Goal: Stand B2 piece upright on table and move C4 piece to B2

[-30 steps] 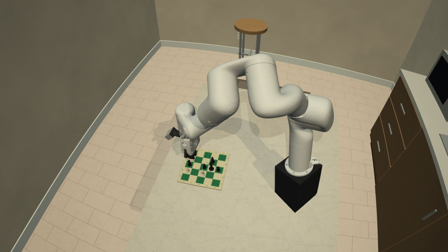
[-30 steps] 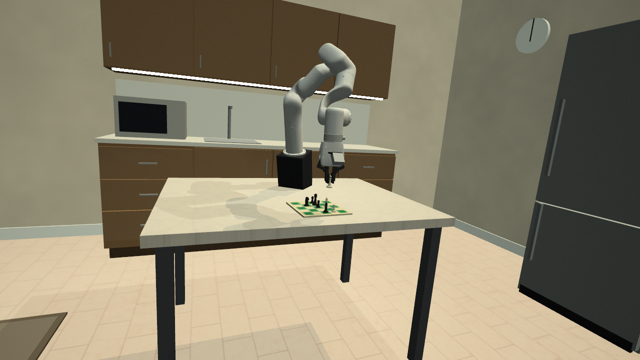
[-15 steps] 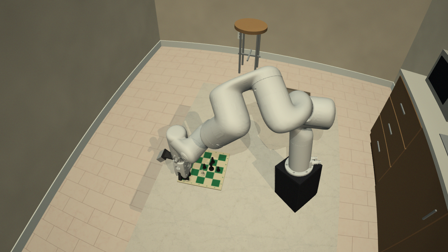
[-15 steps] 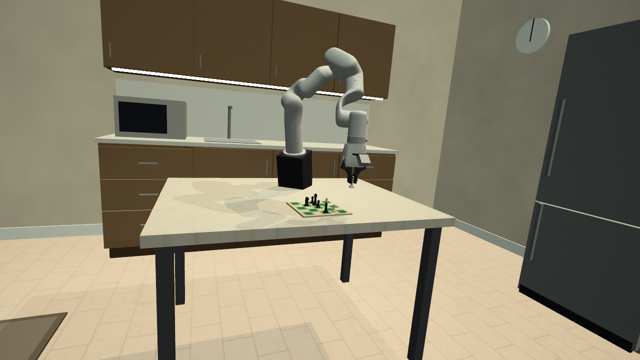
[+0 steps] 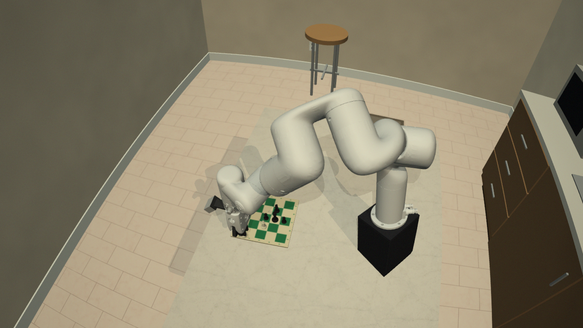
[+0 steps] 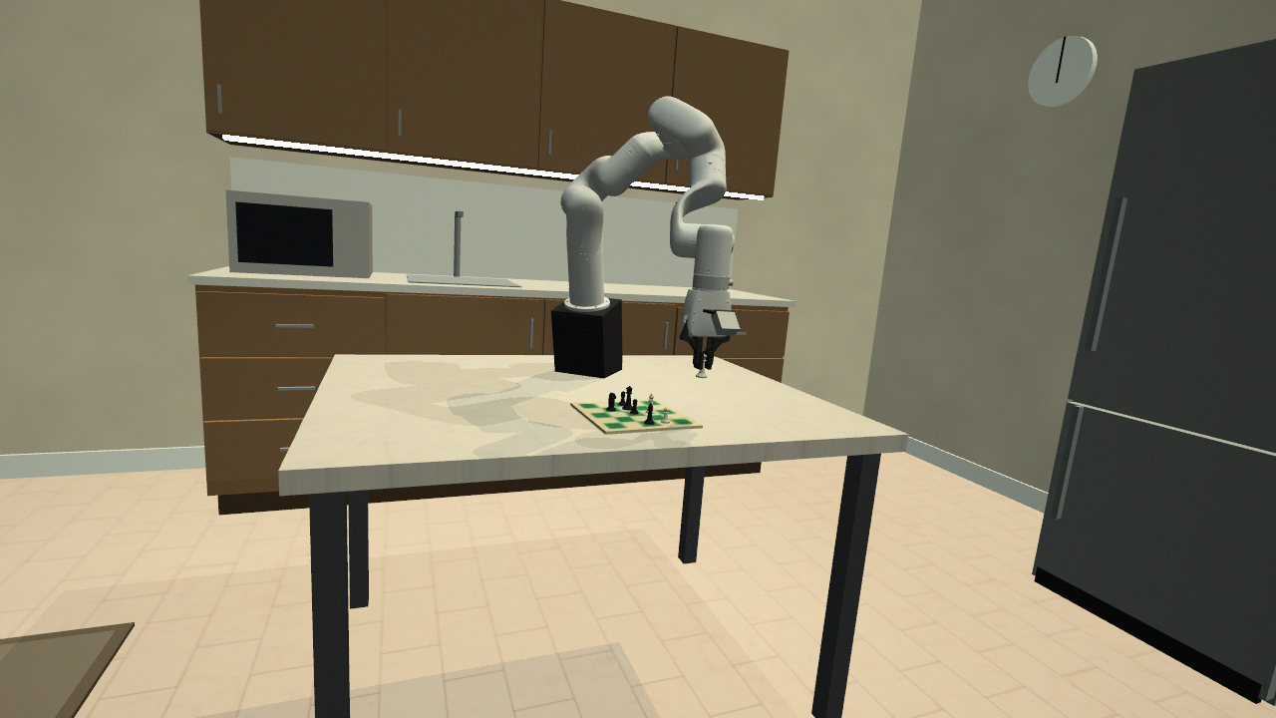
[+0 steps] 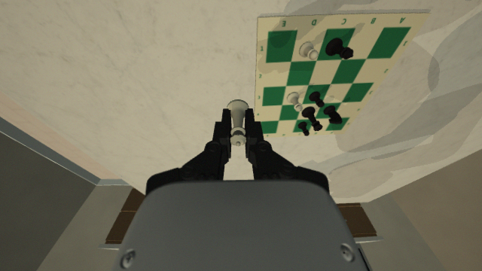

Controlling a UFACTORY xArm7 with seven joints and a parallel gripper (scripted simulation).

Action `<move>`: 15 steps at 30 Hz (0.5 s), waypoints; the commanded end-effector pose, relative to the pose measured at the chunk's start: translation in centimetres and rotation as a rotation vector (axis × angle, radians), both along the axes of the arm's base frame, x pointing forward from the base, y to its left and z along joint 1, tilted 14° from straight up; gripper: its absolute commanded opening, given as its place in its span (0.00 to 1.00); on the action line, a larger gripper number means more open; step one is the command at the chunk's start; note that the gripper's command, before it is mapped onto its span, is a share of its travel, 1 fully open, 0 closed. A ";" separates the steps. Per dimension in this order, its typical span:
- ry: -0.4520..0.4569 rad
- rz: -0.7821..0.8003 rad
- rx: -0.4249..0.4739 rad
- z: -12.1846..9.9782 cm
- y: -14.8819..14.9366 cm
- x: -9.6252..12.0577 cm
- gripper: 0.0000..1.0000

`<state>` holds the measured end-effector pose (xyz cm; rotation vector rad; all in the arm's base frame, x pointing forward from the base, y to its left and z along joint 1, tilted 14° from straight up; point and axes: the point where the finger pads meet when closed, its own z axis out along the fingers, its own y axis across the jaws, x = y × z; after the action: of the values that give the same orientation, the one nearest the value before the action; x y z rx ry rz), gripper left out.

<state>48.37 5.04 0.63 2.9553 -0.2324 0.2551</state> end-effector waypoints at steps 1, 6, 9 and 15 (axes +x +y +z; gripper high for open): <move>-0.003 0.001 0.001 -0.9 -0.1 0.3 0.00; -0.003 0.001 0.001 -2.1 -0.4 0.5 0.00; -0.003 0.001 0.001 -3.4 -0.6 0.7 0.00; -0.003 0.001 0.001 -6.3 -1.1 1.2 0.00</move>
<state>49.03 4.13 -4.34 2.9543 -0.2339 0.2506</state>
